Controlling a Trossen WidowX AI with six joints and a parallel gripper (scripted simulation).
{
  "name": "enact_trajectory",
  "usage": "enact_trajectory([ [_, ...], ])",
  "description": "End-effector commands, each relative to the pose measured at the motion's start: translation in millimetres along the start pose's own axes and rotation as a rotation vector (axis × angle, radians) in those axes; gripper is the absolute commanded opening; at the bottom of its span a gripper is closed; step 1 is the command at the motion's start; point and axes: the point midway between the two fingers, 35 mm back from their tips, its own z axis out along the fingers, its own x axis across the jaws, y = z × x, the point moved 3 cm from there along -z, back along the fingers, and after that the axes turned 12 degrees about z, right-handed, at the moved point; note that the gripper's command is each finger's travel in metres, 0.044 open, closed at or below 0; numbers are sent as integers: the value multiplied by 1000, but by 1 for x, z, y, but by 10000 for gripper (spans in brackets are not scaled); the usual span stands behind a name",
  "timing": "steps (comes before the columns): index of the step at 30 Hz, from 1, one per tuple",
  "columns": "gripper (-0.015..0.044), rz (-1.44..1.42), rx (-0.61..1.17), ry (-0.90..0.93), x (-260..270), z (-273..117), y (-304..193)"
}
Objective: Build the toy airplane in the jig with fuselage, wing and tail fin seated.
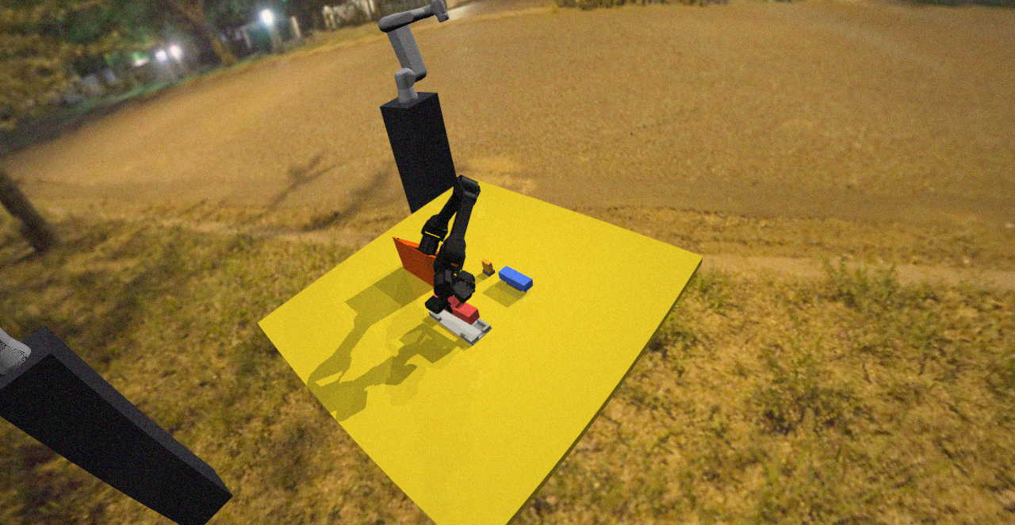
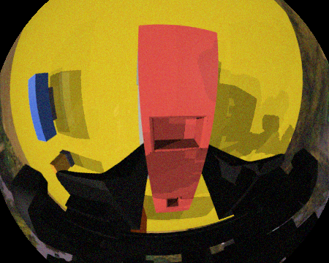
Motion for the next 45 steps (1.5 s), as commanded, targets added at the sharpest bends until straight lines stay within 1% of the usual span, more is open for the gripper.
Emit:
enact_trajectory([
  [1,195,-1,-2,-4,-2,1,0],
  [23,195,-1,-2,-2,-2,37,0],
  [29,195,-1,-2,-2,-2,39,0],
  [34,161,-5,3,-5,-2,38,-1],
  [39,30,-5,3,-5,-2,38,-1],
  [45,188,-5,3,-5,-2,38,-1],
])
